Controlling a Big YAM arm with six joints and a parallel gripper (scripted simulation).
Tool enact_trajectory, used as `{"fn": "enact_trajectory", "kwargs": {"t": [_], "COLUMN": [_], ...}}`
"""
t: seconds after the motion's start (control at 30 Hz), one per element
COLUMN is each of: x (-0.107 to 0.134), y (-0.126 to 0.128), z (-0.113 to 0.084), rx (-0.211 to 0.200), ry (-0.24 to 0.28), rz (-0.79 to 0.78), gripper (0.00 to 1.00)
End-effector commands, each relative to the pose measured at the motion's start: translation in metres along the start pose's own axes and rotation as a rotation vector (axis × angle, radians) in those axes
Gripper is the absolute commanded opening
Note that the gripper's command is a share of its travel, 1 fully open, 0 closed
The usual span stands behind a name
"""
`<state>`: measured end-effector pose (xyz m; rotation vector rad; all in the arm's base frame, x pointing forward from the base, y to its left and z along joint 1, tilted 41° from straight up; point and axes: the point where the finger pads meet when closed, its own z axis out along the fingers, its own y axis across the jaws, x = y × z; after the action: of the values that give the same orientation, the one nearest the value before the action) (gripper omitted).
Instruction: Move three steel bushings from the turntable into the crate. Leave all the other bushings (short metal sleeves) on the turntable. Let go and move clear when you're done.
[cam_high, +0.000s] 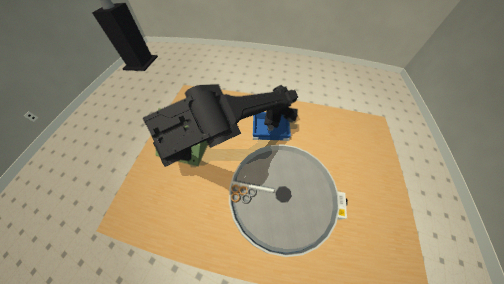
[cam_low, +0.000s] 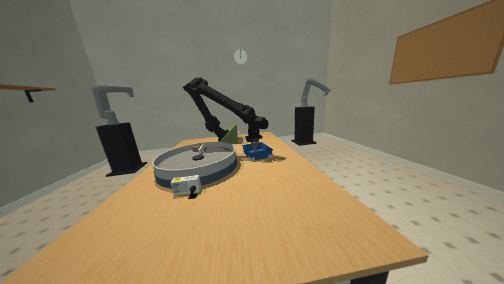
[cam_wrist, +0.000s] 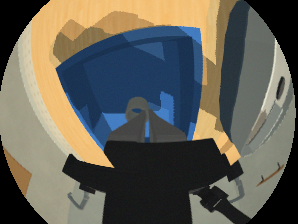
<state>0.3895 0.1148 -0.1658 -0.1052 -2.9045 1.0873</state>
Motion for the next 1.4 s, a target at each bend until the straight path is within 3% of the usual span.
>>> {"fn": "enact_trajectory", "kwargs": {"t": [0.0, 0.63, 0.67, 1.37], "x": [-0.0056, -0.0056, -0.0056, -0.0055], "y": [0.0031, 0.0031, 0.0031, 0.003], "z": [-0.0007, -0.0007, -0.0007, -0.0007], "rx": [-0.01, -0.01, -0.01, -0.009], "ry": [-0.014, -0.014, -0.014, -0.013], "rz": [-0.003, -0.003, -0.003, -0.003], "gripper": [0.0, 0.0, 0.14, 0.14]}}
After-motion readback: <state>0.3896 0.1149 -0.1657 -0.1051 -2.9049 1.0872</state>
